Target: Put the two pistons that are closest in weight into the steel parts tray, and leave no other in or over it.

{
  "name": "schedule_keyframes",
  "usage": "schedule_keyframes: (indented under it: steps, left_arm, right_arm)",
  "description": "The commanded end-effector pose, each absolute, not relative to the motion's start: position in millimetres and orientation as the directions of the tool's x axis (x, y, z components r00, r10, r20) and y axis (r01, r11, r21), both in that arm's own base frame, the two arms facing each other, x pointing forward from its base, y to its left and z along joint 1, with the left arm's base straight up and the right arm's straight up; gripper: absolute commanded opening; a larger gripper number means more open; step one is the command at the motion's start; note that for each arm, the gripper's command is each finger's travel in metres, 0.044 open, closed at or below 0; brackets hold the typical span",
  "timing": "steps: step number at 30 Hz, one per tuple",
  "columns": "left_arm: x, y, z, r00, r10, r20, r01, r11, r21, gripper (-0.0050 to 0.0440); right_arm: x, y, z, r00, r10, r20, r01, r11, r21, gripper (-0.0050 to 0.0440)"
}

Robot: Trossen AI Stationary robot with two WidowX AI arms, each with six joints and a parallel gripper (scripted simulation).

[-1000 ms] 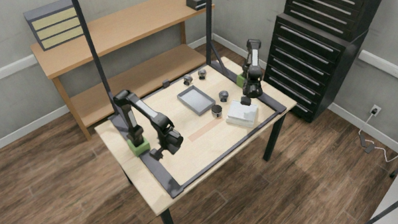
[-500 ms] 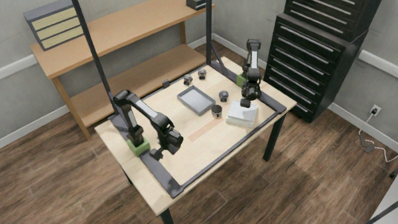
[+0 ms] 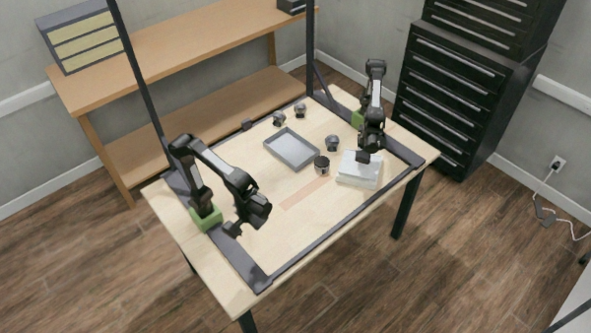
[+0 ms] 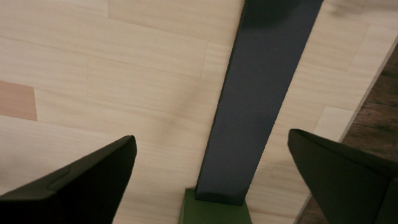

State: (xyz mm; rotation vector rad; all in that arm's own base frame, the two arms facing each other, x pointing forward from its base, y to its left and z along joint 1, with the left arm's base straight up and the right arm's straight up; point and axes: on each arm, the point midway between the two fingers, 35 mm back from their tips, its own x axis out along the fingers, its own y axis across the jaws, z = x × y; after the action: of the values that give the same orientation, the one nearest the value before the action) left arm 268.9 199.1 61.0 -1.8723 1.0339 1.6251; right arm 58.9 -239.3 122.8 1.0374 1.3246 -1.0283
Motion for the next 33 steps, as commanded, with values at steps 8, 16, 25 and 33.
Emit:
schedule_keyframes:
  steps: [8, 16, 25, 33]
  left_arm:
    - [273, 195, 51, 0.043, -0.231, -0.972, -0.777, -0.619, 0.113, 0.0158]
    - [273, 193, 40, 0.039, -0.234, -0.971, -0.776, -0.619, 0.118, 0.0158]
    - [274, 194, 42, 0.054, -0.222, -0.974, -0.777, -0.622, 0.099, 0.0158]
    - [274, 194, 40, 0.049, -0.225, -0.973, -0.777, -0.621, 0.104, 0.0158]
  right_arm:
    - [61, -244, 131, 0.005, -0.02, -1.0, 0.97, 0.243, 0.0, 0.04]
    - [61, -244, 131, 0.005, -0.02, -1.0, 0.97, 0.243, 0.0, 0.04]
    - [61, -244, 131, 0.005, -0.02, -1.0, 0.97, 0.243, 0.0, 0.04]
    - [61, -244, 131, 0.005, -0.02, -1.0, 0.97, 0.243, 0.0, 0.04]
